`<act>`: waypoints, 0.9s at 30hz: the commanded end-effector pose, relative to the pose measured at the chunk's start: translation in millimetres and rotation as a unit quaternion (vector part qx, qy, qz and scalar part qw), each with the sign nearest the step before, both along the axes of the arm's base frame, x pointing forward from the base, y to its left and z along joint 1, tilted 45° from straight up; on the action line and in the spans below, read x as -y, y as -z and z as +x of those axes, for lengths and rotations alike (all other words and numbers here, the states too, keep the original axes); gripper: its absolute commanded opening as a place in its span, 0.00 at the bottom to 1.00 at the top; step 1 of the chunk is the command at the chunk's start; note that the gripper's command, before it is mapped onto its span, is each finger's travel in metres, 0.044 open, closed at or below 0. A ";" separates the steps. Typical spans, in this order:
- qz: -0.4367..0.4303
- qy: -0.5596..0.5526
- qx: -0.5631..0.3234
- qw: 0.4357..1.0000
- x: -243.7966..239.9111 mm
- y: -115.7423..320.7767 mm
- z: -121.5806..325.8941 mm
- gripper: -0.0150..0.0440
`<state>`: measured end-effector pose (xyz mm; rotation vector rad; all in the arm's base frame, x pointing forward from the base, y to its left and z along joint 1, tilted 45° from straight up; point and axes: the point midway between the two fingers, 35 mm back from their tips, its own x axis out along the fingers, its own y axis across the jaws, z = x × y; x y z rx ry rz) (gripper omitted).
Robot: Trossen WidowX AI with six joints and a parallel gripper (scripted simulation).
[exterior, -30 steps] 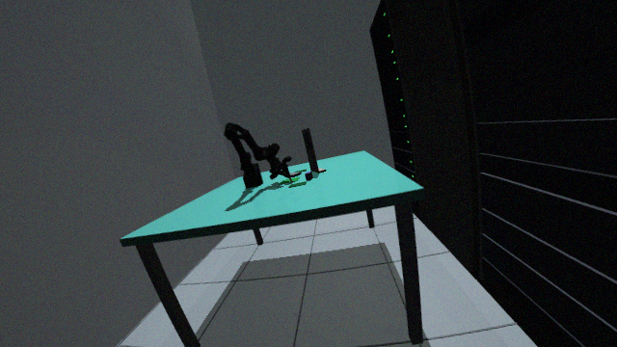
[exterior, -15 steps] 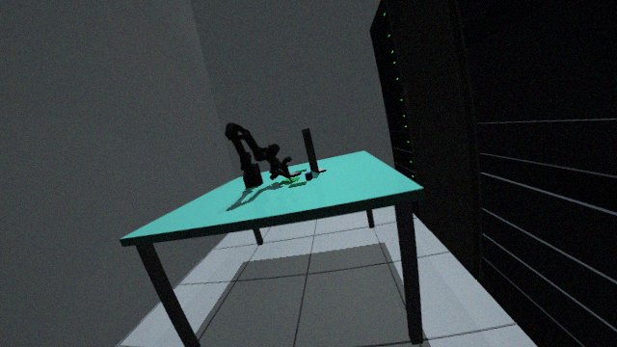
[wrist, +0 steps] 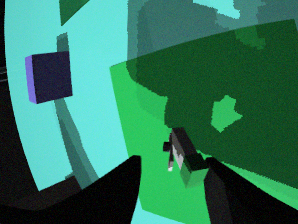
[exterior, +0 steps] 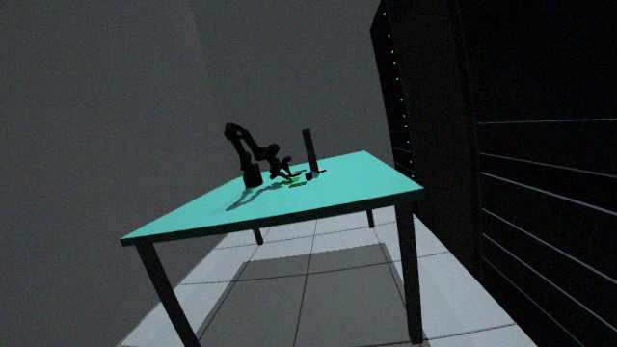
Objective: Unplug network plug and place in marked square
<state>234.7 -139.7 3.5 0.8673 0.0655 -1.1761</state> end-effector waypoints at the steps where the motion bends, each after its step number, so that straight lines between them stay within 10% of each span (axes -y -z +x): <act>1: 0.000 0.001 0.003 1.000 -2.1 -2.0 -0.6 0.52; 27: 0.001 0.000 0.001 1.000 -17.4 -10.4 -7.7 0.52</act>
